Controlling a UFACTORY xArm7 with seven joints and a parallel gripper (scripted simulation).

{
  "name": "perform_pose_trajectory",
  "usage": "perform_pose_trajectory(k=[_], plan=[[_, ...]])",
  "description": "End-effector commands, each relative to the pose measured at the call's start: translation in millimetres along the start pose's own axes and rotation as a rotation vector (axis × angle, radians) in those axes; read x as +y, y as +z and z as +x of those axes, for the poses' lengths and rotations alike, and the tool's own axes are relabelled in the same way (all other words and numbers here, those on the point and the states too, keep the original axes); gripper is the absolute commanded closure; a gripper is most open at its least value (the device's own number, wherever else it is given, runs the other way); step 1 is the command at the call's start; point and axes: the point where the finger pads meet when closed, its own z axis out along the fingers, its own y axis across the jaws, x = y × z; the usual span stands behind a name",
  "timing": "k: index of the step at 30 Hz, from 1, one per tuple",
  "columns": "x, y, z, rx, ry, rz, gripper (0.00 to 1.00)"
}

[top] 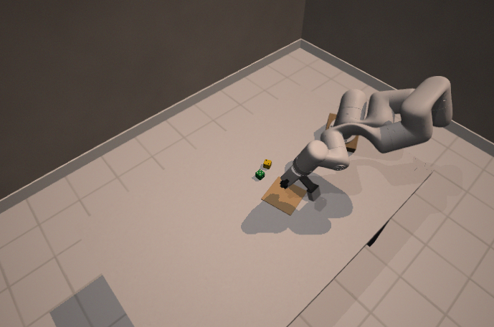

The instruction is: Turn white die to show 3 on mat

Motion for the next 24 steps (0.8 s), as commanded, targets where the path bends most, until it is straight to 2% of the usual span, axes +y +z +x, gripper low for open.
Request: perform_pose_trajectory(k=[1, 8, 15, 24], plan=[[1.1, -1.1, -1.0, 0.079, -0.006, -0.005, 0.73], [0.9, -0.6, -1.6, 0.126, -0.007, -0.002, 0.73], [0.9, 0.1, -5.1, 0.325, -0.008, -0.001, 0.73], [1.1, 0.4, -6.2, 0.371, -0.007, -0.003, 0.73]])
